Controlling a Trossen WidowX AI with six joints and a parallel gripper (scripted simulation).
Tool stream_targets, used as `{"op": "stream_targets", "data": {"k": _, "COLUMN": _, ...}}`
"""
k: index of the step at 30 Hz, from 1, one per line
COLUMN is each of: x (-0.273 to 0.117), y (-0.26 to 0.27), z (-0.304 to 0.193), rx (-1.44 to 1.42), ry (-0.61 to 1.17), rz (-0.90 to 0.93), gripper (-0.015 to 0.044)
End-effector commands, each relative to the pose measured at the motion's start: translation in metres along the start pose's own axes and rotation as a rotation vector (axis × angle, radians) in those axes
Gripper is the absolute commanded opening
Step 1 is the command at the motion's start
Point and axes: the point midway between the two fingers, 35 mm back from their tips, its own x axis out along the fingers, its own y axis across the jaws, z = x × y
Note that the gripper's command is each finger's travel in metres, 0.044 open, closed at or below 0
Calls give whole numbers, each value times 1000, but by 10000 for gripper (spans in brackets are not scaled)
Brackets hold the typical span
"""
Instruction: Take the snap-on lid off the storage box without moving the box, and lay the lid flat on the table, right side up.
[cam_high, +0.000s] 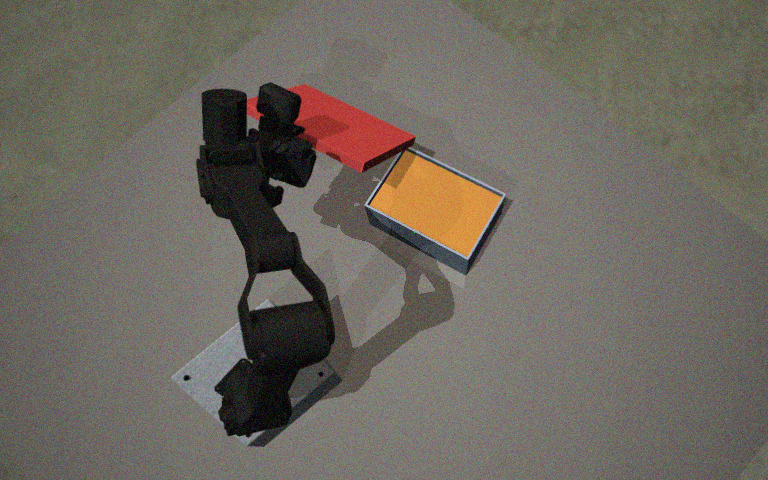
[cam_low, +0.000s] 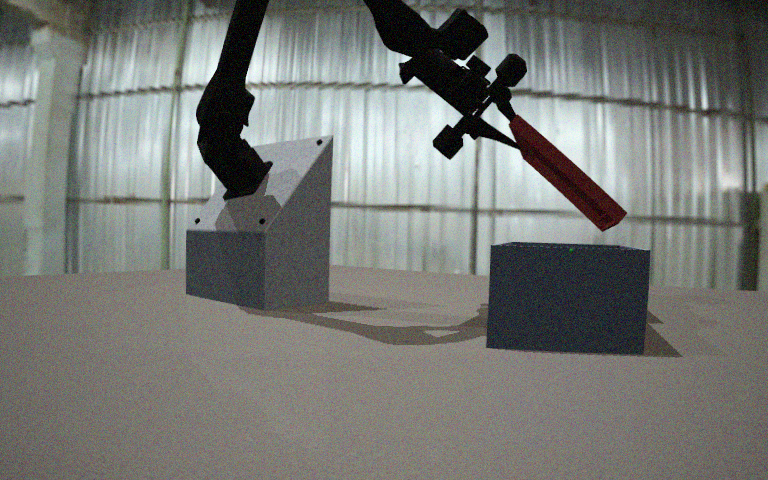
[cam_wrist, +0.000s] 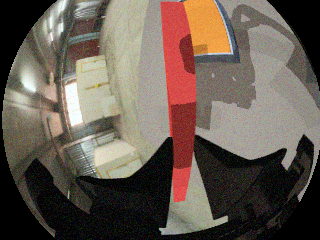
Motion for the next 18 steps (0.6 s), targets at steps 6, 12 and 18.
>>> {"op": "stream_targets", "data": {"k": 6, "x": -4, "y": 3, "z": -18, "rx": 12, "ry": -3, "rz": 10, "gripper": 0}}
{"op": "stream_targets", "data": {"k": 12, "x": -5, "y": 2, "z": -30, "rx": 13, "ry": -2, "rz": 10, "gripper": 0}}
{"op": "stream_targets", "data": {"k": 18, "x": -6, "y": 1, "z": -42, "rx": 14, "ry": -1, "rz": 11, "gripper": 0}}
